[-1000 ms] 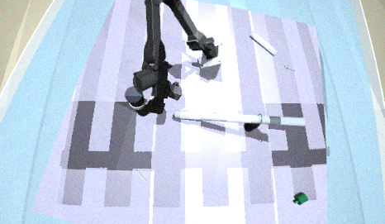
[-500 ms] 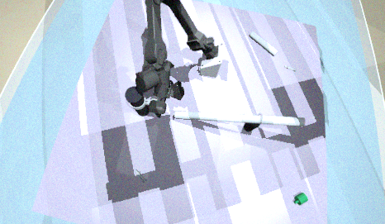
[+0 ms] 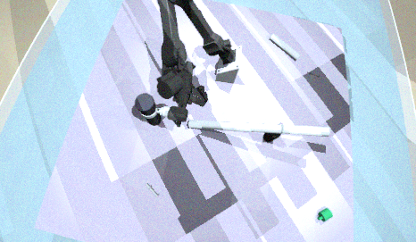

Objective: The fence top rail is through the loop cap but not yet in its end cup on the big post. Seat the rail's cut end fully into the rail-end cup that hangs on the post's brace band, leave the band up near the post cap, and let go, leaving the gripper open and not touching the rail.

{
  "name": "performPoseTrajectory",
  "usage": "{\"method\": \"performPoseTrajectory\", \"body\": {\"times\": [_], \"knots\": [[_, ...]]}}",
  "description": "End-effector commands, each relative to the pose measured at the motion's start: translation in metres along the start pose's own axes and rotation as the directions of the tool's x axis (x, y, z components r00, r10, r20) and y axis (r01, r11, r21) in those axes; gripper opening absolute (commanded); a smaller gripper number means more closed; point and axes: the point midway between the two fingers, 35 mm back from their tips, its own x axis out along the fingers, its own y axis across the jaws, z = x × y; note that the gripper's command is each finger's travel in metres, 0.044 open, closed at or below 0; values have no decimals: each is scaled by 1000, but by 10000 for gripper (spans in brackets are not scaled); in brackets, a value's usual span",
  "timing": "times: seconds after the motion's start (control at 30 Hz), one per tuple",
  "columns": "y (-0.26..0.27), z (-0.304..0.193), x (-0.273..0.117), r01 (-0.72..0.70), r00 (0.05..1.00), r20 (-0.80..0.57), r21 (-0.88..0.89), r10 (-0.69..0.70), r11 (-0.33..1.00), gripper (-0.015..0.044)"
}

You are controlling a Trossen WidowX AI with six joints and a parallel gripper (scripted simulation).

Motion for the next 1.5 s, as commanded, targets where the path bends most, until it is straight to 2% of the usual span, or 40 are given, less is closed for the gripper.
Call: {"method": "performPoseTrajectory", "body": {"times": [0.0, 0.13, 0.27, 0.57, 0.97, 1.47], "knots": [[-2, 8, -3, -10, 1000, 8, 87, 9, 996, 440], [-9, 29, -13, -37, 999, 22, 346, 31, 937, 440], [-15, 50, -24, -53, 999, 25, 577, 47, 815, 440], [-25, 92, -57, -13, 999, -6, 930, 50, 368, 440], [-30, 122, -88, 53, 999, -52, 995, 8, -80, 440], [-30, 123, -89, 54, 999, -54, 994, 7, -95, 440]]}}
